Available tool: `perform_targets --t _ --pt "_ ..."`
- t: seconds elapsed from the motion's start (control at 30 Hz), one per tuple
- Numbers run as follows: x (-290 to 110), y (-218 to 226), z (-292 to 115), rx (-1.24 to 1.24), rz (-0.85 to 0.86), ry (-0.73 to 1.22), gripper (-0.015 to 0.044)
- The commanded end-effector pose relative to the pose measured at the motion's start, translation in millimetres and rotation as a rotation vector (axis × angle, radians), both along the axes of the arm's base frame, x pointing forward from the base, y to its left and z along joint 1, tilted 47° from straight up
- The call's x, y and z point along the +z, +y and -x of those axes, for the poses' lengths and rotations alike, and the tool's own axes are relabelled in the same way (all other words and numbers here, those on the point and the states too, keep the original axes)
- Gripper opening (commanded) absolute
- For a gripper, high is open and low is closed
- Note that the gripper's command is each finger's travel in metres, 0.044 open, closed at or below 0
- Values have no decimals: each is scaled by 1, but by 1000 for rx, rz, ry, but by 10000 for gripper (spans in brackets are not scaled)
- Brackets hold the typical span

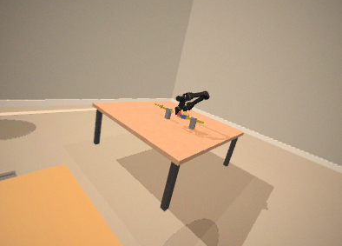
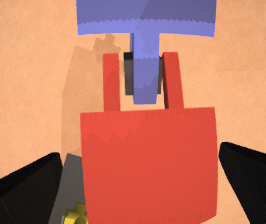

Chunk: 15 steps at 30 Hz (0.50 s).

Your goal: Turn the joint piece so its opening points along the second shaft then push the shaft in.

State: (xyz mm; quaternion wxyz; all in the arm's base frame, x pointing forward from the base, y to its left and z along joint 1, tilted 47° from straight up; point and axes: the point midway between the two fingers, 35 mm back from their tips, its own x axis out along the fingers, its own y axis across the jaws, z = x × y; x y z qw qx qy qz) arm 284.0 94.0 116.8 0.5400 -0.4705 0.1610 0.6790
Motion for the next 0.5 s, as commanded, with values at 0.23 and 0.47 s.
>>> perform_targets --t 0.23,0.47 --pt "-8 6 1 -1 -4 4 361" --pt "-8 6 1 -1 -4 4 182"
